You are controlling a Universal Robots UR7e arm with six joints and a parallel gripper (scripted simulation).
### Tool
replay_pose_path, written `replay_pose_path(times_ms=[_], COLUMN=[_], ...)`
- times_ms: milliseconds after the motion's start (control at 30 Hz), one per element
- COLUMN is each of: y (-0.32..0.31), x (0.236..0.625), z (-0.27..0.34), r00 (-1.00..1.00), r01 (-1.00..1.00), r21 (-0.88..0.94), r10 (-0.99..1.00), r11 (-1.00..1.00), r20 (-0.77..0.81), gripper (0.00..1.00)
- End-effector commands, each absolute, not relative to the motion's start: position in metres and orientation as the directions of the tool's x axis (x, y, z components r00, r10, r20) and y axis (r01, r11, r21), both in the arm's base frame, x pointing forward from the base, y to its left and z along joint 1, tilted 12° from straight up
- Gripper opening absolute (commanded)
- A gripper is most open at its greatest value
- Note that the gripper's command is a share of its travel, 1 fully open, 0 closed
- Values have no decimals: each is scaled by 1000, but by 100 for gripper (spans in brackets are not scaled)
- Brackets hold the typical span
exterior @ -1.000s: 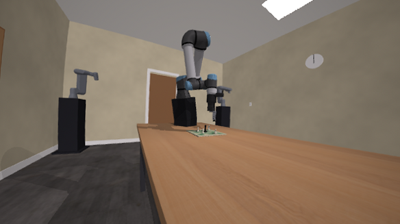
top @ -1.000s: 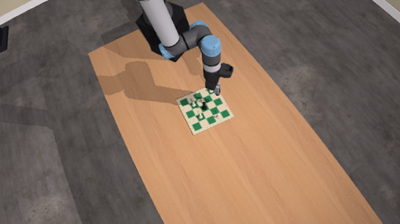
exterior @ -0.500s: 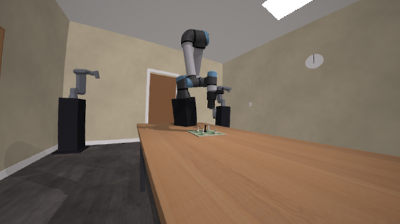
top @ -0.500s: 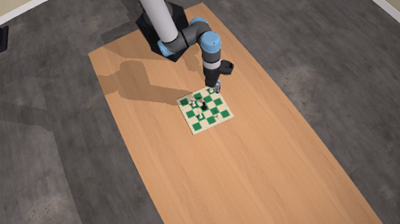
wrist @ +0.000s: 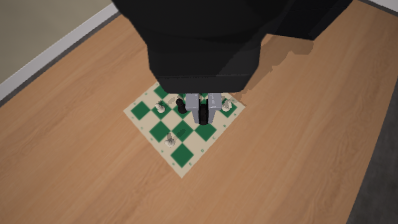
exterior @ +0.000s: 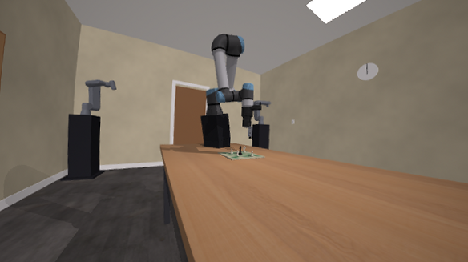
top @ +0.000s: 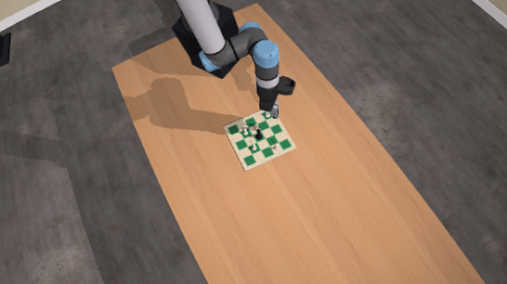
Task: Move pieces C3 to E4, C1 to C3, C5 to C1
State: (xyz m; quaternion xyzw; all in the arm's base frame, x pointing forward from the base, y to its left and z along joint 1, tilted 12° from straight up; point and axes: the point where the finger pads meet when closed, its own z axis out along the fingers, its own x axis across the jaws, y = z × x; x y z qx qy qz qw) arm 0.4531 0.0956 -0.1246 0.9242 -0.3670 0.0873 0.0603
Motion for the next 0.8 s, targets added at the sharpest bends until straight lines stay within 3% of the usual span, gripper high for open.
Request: replay_pose_path(times_ms=[0,300,767], y=[89,65,-8], x=[455,460,462], z=[-123,-118,-105], r00=[744,831,979], r01=[-658,-544,-167], r21=[55,83,153], r10=[-637,-522,-145], r11=[-751,-835,-974], r20=[204,192,144], gripper=[0,0,0])
